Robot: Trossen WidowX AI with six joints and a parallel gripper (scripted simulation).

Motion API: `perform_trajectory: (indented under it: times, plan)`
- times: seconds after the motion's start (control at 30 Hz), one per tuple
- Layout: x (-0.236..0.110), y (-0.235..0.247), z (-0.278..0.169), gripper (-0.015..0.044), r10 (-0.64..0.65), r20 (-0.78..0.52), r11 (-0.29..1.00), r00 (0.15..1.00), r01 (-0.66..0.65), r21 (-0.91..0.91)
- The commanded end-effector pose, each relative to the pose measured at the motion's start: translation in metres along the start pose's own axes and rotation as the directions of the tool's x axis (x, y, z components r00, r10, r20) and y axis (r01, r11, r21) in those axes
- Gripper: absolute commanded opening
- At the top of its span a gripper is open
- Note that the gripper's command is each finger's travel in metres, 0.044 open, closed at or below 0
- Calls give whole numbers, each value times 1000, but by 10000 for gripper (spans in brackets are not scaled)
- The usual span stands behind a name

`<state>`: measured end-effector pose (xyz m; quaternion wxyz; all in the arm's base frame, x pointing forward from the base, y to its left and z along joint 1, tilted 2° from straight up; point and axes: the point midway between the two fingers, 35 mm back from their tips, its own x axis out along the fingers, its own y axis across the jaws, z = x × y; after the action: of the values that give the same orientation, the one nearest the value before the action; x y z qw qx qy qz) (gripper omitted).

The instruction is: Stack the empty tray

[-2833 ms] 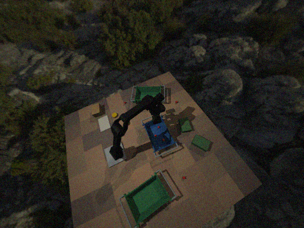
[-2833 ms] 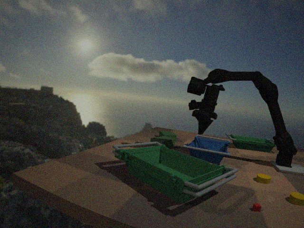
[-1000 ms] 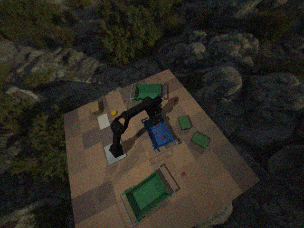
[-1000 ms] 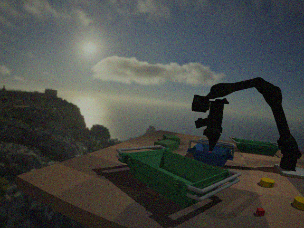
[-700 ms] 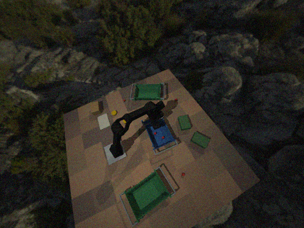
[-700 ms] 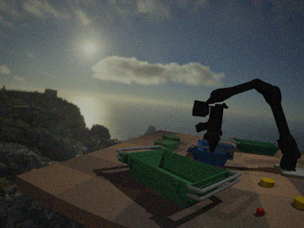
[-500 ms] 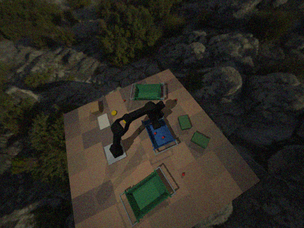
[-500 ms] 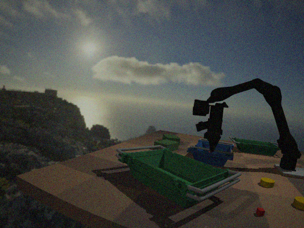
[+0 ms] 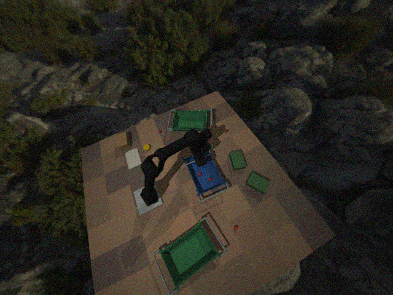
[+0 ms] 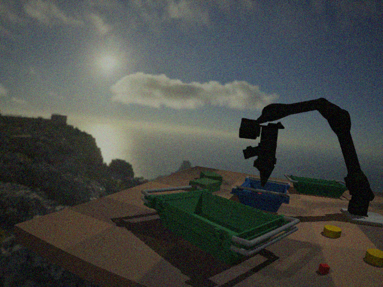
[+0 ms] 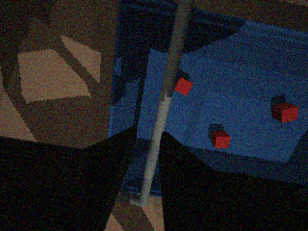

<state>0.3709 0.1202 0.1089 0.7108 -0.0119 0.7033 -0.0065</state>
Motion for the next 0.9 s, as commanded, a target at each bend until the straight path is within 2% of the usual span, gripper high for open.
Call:
perform_trajectory:
  times: [0.0, 0.63, 0.73, 0.87]
  plan:
    - [1, 0, 0, 89, 0, 0, 1000, 1000, 0, 0]
    - [1, 0, 0, 89, 0, 0, 1000, 1000, 0, 0]
    - [-12, 1, 2, 89, 2, 7, 1000, 1000, -2, -1]
    - [-54, 0, 1, 89, 10, 33, 1000, 999, -10, -2]
